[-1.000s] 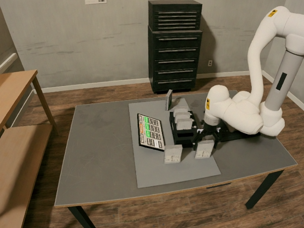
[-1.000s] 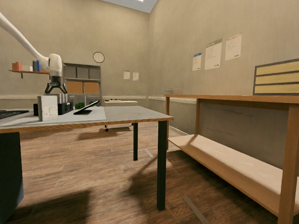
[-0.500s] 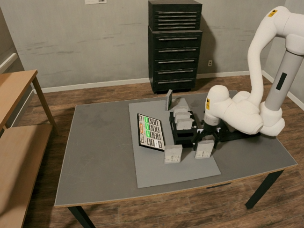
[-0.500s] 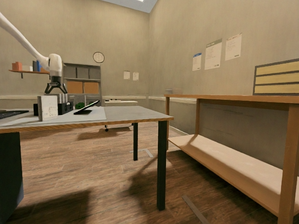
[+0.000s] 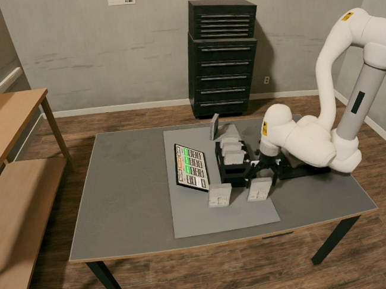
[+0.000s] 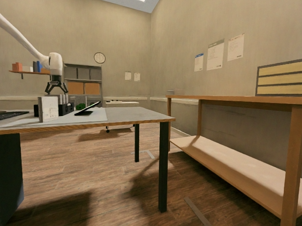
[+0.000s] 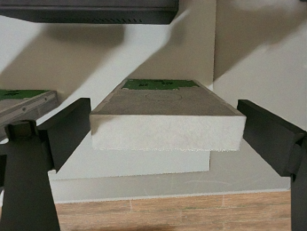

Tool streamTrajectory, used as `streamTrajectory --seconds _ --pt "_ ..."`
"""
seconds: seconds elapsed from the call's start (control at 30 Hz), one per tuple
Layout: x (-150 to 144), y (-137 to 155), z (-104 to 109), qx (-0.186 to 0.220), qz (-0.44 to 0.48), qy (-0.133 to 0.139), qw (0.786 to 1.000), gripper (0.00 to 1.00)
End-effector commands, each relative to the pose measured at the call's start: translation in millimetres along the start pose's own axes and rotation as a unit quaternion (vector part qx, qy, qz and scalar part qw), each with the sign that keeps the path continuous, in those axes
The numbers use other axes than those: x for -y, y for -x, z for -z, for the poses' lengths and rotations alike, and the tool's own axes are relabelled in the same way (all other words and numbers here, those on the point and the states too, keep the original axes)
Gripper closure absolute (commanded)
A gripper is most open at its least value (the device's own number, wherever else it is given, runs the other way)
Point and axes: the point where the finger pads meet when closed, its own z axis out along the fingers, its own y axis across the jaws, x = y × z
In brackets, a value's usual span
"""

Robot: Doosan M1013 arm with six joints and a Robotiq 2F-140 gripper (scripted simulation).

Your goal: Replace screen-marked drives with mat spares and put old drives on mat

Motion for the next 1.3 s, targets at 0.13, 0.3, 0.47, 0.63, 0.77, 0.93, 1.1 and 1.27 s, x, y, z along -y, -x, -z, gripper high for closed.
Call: streamTrajectory --seconds 0.13,0.3,0.47,0.63,0.77,0.93,1.1,1.27 --pt "0.3 0.2 30.2 0.0 0.0 0.0 1.0 0.11" --pt "0.3 0.2 51.0 0.0 0.0 0.0 1.0 0.11" --pt "0.3 0.2 71.1 0.0 0.0 0.0 1.0 0.11" --pt "0.3 0.2 91.6 0.0 0.0 0.0 1.0 0.11" --pt "0.2 0.2 102.1 0.0 0.0 0.0 1.0 0.11" --pt "0.2 0.2 106.1 0.0 0.0 0.0 1.0 0.11" --pt "0.2 0.2 107.7 0.0 0.0 0.0 1.0 0.11" --pt "0.2 0.2 107.7 0.0 0.0 0.0 1.0 0.9"
